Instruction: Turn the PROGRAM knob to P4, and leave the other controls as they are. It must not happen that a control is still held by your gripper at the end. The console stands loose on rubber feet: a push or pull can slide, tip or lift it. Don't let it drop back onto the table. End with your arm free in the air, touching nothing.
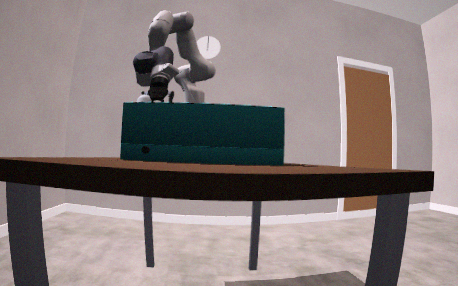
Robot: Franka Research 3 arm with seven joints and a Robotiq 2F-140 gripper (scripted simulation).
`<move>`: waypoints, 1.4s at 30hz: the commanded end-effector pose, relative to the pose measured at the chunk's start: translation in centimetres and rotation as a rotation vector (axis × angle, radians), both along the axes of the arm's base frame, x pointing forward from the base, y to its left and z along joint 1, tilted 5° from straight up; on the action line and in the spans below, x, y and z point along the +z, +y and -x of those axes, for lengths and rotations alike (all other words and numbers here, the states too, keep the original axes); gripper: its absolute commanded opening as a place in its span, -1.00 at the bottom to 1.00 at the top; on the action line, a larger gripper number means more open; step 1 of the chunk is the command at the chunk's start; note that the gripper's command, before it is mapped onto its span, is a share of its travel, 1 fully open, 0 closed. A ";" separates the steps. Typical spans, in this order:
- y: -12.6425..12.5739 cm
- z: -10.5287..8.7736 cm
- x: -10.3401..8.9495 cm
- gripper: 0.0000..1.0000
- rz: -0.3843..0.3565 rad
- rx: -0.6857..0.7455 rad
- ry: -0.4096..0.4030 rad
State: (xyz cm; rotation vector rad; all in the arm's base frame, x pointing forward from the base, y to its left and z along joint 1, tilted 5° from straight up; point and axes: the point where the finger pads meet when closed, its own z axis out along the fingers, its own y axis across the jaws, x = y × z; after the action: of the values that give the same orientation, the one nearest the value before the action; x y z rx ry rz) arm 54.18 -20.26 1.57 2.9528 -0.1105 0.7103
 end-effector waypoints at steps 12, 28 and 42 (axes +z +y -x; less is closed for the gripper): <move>-0.1 0.0 -0.1 -0.12 0.003 0.001 0.001; -0.1 0.0 -0.2 -0.12 0.003 0.001 0.001; -0.2 -0.2 -0.5 -0.12 0.003 0.001 0.001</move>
State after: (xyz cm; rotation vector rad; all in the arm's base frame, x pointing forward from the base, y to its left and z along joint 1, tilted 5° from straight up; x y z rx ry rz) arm 54.33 -20.37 1.16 2.9532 -0.1096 0.7098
